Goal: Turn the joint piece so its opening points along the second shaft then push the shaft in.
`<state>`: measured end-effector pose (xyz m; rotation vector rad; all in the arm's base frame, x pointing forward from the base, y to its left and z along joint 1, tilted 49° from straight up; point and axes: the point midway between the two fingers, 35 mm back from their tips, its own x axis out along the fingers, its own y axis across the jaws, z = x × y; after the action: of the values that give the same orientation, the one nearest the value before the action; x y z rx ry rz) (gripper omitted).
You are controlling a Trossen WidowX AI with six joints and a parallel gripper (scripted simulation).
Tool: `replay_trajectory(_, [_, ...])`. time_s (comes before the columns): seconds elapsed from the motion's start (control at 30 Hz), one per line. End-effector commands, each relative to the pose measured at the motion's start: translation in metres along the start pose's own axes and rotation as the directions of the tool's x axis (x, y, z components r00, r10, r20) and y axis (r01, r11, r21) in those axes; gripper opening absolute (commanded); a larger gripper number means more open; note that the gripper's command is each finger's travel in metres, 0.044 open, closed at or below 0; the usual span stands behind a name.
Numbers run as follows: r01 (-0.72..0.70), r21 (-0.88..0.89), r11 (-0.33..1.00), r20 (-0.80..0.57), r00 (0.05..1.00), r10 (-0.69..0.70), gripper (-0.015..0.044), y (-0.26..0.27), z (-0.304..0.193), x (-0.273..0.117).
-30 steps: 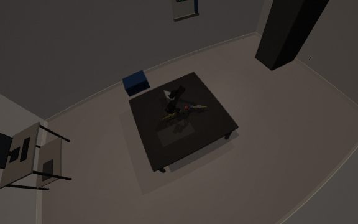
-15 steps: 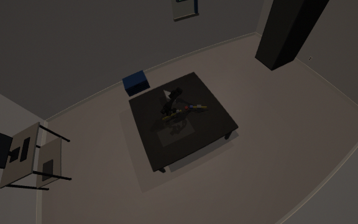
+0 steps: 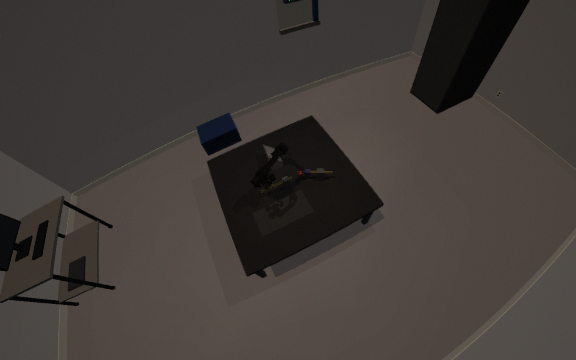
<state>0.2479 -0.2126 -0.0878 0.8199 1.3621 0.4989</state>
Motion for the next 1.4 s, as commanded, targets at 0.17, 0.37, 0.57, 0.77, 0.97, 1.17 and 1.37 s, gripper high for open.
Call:
replay_trajectory(0.17, [0.028,-0.085,0.996,0.003,1.0,-0.028,0.044,-0.016,-0.001,-0.001])
replay_trajectory(0.37, [0.027,0.096,0.995,0.005,1.0,-0.028,0.044,-0.017,0.0,0.007])
replay_trajectory(0.57, [0.024,0.296,0.955,0.008,1.0,-0.027,0.044,-0.018,0.0,0.016])
replay_trajectory(0.77, [0.018,0.485,0.875,0.01,1.0,-0.027,0.044,-0.018,0.001,0.025])
replay_trajectory(0.97, [0.011,0.652,0.758,0.013,1.0,-0.026,0.044,-0.019,0.001,0.034])
replay_trajectory(1.17, [0.003,0.793,0.609,0.015,1.0,-0.025,0.044,-0.019,0.001,0.043])
replay_trajectory(1.37, [-0.006,0.9,0.435,0.018,1.0,-0.023,0.044,-0.019,0.001,0.052])
